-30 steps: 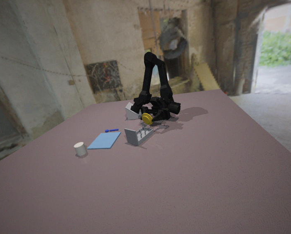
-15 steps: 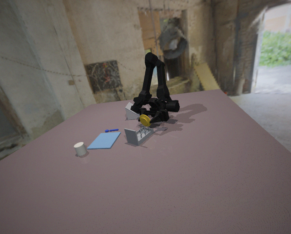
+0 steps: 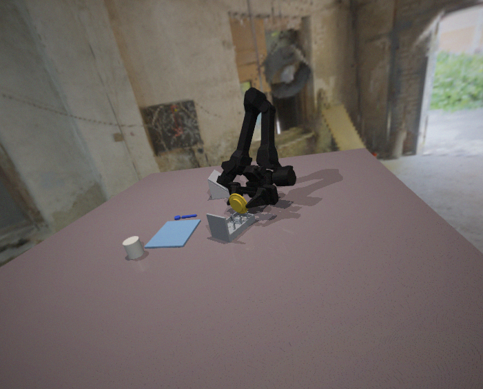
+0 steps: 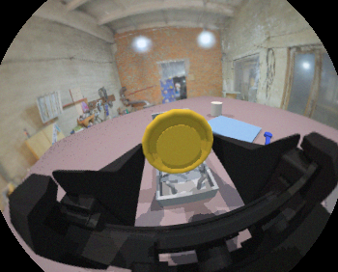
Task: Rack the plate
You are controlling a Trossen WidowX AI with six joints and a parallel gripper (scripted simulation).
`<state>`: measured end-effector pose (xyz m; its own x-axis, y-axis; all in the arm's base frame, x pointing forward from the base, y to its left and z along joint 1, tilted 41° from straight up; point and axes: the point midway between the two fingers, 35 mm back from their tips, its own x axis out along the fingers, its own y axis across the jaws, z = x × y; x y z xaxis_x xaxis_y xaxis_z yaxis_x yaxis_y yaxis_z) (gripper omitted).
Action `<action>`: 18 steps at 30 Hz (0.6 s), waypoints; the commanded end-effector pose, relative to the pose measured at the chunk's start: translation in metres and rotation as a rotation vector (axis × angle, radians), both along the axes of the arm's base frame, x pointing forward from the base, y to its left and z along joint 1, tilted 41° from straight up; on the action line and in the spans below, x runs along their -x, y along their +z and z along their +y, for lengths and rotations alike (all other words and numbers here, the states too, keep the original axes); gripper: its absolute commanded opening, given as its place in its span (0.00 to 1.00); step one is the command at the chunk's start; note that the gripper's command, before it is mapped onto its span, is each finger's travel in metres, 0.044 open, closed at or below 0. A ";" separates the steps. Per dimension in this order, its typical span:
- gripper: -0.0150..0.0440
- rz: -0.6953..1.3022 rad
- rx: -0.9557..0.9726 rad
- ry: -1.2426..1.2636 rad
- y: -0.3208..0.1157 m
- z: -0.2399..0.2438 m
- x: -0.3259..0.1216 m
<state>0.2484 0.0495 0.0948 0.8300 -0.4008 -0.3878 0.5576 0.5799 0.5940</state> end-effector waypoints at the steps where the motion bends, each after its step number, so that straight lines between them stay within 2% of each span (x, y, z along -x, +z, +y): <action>1: 0.25 0.004 0.003 -0.002 -0.012 0.006 -0.002; 16: 0.25 0.012 0.001 0.008 -0.013 0.008 -0.002; 18: 0.34 0.010 -0.002 0.006 -0.013 0.008 -0.002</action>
<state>0.2502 0.0577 0.0814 0.8286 -0.3949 -0.3968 0.5598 0.5825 0.5892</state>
